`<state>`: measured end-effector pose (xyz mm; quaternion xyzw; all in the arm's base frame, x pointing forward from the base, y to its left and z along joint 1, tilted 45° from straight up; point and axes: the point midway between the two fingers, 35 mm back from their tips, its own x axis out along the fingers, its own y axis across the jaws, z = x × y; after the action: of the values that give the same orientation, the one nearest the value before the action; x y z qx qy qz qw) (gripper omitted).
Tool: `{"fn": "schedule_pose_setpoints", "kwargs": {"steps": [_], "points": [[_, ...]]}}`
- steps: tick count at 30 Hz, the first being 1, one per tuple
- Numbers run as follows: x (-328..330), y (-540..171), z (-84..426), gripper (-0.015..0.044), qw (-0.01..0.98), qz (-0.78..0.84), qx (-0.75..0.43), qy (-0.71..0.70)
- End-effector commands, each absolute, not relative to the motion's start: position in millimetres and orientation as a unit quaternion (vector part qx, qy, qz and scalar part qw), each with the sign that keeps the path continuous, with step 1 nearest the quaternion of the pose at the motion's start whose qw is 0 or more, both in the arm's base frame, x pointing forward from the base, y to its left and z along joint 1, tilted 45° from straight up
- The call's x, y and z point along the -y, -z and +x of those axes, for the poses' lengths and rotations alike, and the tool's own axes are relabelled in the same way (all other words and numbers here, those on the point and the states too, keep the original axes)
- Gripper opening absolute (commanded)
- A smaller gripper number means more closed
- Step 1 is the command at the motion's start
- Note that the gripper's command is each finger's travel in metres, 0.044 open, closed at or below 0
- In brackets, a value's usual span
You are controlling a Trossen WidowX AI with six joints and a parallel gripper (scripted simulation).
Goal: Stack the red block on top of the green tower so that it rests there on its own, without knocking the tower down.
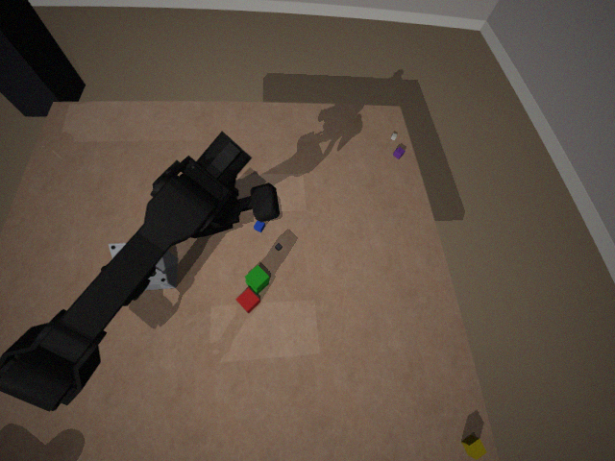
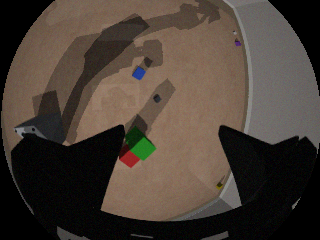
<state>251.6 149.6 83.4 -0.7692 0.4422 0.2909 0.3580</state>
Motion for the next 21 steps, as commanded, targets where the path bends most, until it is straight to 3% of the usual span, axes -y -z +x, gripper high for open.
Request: {"fn": "schedule_pose_setpoints", "kwargs": {"steps": [1,21], "points": [[-114,-89,260,0.0440,0.405,-0.725,-0.504,-0.239],[18,-108,250,0.0440,0.528,-0.501,-0.686,0.009]]}}
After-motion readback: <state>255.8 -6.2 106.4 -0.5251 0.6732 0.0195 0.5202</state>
